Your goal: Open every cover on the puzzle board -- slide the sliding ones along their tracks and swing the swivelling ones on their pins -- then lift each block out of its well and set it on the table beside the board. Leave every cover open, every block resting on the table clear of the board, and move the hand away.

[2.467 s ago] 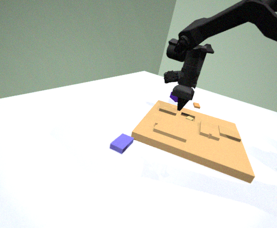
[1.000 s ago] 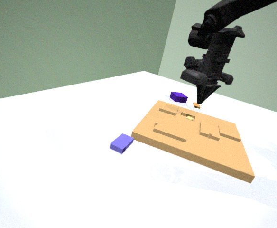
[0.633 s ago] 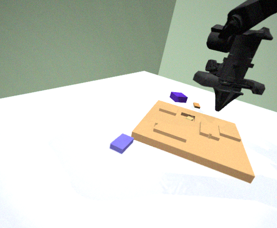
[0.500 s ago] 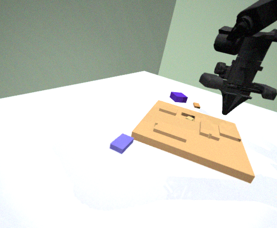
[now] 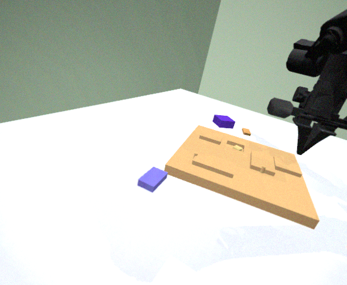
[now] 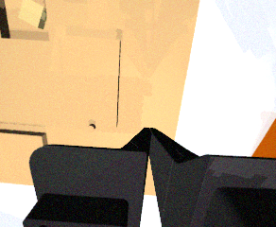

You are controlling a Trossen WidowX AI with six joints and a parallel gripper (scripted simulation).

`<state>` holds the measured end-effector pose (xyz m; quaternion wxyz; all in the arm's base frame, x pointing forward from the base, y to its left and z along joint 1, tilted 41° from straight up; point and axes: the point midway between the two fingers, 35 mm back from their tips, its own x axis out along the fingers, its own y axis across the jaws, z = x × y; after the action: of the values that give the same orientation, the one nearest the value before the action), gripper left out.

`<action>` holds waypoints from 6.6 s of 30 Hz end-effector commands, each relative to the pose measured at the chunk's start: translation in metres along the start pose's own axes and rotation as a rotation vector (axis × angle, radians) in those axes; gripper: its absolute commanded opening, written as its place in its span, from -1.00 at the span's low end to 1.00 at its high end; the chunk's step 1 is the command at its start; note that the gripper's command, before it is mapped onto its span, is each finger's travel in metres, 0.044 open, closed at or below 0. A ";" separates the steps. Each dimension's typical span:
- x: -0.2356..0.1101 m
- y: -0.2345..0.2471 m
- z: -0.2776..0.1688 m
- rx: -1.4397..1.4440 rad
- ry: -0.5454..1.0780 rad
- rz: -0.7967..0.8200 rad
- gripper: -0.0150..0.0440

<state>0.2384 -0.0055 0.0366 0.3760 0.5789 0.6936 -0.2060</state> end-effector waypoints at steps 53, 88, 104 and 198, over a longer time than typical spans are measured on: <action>0.037 -0.001 0.002 0.011 -0.004 -0.002 -0.49; 0.058 -0.001 0.010 0.010 -0.004 -0.001 -0.49; 0.057 0.001 0.026 0.010 -0.006 -0.001 -0.49; 0.018 -0.001 0.090 0.009 -0.010 -0.001 -0.49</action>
<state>0.2595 -0.0535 -0.0380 0.3716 0.5806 0.6925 -0.2127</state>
